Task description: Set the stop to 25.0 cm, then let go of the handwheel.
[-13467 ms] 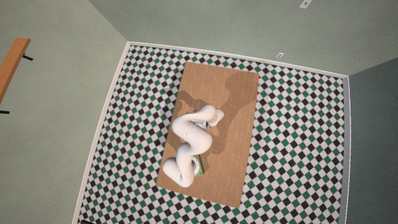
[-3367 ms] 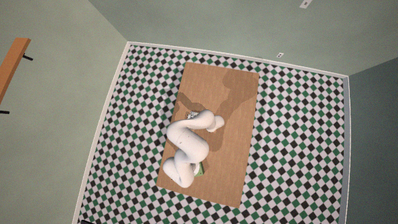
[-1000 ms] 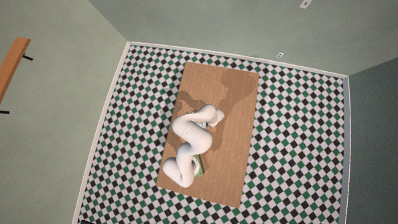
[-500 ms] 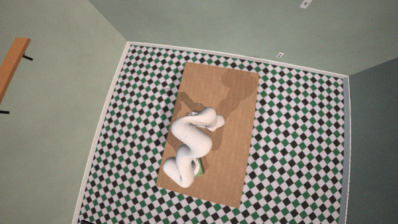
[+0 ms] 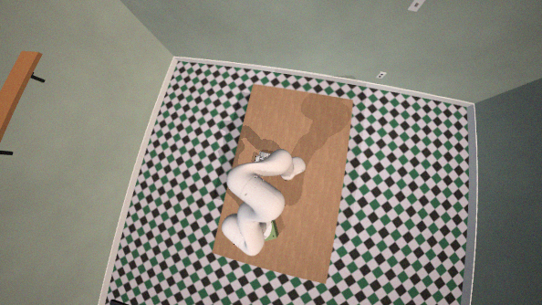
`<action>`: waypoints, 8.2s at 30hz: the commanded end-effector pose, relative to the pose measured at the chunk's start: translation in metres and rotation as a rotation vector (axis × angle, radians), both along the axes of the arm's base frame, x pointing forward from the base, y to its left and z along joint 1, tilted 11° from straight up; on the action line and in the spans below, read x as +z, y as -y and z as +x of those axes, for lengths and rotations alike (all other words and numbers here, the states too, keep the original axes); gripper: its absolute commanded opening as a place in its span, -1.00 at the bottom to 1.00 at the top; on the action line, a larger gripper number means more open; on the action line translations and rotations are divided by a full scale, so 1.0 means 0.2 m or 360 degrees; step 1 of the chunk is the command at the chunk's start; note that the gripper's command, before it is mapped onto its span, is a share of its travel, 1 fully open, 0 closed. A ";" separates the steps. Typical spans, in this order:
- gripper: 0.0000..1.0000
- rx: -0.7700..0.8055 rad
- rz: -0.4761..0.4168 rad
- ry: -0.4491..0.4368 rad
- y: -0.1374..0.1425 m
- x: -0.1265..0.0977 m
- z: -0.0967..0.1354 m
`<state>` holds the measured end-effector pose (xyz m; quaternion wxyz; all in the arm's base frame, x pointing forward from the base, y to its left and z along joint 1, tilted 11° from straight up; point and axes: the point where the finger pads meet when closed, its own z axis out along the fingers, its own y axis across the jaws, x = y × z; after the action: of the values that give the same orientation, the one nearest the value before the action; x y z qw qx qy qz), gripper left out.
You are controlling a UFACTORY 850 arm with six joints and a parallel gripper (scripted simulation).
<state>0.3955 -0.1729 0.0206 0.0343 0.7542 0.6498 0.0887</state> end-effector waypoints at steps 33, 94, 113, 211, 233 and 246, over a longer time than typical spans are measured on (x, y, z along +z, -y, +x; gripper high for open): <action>-0.88 0.0001 0.0005 -0.0002 0.03 0.11 0.14; -0.88 0.0001 0.0005 -0.0002 0.03 -0.08 0.29; -0.88 0.0001 0.0005 -0.0002 0.03 -0.09 0.29; -0.88 0.0001 0.0005 -0.0002 0.02 -0.15 0.26; -0.88 0.0001 0.0005 -0.0002 0.01 -0.19 0.20; -0.88 0.0001 0.0005 -0.0002 -0.01 -0.17 0.07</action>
<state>0.4175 -0.1725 -0.0175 0.0284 0.7542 0.6500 0.0889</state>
